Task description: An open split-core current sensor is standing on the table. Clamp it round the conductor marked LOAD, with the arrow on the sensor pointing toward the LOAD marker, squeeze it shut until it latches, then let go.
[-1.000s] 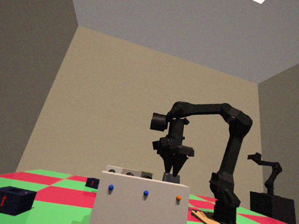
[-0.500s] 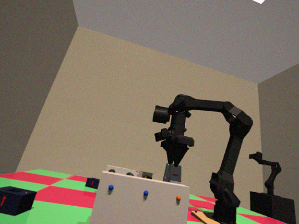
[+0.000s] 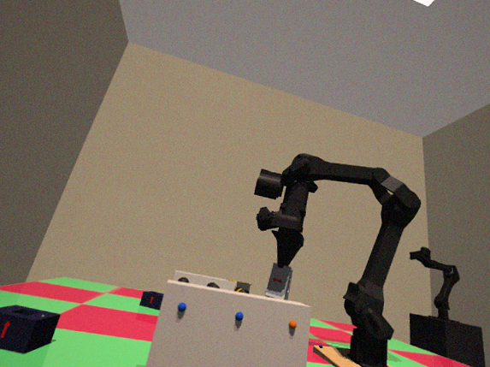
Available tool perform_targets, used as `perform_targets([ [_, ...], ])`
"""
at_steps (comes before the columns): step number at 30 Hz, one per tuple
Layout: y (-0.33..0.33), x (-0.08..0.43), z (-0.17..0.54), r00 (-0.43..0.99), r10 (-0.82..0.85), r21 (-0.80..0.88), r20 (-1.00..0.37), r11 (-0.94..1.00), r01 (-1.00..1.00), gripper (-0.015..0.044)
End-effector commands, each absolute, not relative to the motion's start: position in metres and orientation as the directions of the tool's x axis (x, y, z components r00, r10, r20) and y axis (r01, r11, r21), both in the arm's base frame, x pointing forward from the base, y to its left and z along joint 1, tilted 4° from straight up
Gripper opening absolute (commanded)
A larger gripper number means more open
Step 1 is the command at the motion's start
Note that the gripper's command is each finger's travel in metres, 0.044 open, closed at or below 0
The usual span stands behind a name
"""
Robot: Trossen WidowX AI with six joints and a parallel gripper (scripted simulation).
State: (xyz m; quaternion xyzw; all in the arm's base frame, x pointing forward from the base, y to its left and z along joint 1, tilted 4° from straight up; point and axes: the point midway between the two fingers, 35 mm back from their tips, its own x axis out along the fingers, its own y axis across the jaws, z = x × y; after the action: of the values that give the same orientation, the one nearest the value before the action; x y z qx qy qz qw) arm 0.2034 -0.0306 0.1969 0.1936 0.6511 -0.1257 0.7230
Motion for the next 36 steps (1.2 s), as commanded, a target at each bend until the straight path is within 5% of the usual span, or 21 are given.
perform_targets([
  [1, -0.030, 0.202, 0.201, 0.155, 0.072, 0.147, -0.985, 0.820, 0.554, 0.0000],
  [13, -0.030, 0.202, 0.206, 0.219, 0.073, 0.225, -0.973, 0.510, 0.831, 0.0000],
  [36, -0.029, 0.234, 0.203, 0.297, 0.073, 0.299, -0.952, 0.021, 0.954, 0.0000],
])
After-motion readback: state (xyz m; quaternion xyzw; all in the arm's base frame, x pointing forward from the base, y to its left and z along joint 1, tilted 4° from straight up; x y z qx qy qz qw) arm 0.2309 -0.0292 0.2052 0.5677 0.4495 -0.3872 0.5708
